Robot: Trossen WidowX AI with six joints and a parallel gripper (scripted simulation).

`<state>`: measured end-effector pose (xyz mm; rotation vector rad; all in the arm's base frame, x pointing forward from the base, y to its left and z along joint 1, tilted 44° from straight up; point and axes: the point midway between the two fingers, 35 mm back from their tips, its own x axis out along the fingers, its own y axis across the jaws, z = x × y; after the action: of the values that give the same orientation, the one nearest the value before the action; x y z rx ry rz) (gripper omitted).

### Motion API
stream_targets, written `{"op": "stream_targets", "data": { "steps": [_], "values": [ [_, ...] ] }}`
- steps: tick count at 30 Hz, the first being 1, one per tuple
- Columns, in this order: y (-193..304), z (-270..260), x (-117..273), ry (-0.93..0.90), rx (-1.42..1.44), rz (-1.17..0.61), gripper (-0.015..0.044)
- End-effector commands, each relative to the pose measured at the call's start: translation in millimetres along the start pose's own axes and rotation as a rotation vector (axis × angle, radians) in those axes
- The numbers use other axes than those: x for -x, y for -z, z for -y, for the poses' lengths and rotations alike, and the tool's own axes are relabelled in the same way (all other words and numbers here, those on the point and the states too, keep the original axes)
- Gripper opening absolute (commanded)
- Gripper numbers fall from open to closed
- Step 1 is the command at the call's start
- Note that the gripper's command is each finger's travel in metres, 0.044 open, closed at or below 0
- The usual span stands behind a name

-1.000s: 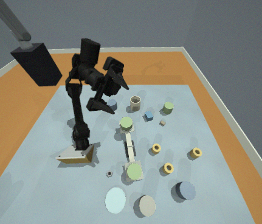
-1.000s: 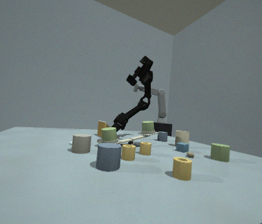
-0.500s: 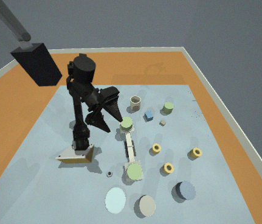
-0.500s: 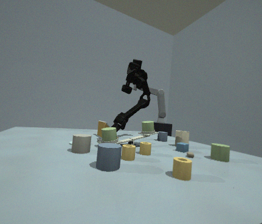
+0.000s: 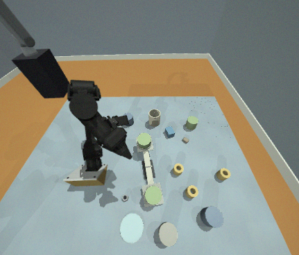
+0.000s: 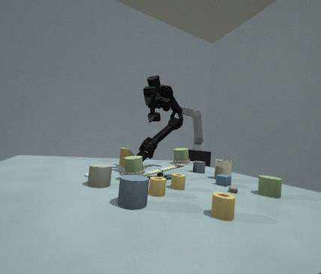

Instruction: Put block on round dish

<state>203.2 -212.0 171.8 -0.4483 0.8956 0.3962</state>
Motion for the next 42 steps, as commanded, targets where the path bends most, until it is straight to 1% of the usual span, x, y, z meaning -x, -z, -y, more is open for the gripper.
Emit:
{"op": "stream_targets", "data": {
  "steps": [1,14,26,38,42],
  "values": [
    [6,-14,-8,-0.079,-0.126,0.057,0.0440],
    [10,-46,-13,-0.257,-0.486,0.218,0.0440],
    [7,-63,-8,-0.396,-0.835,0.371,0.0440],
    [7,-63,-8,-0.405,-0.857,0.378,0.0440],
    [9,-60,-16,-0.449,-0.915,0.330,0.0440]
  ]
}}
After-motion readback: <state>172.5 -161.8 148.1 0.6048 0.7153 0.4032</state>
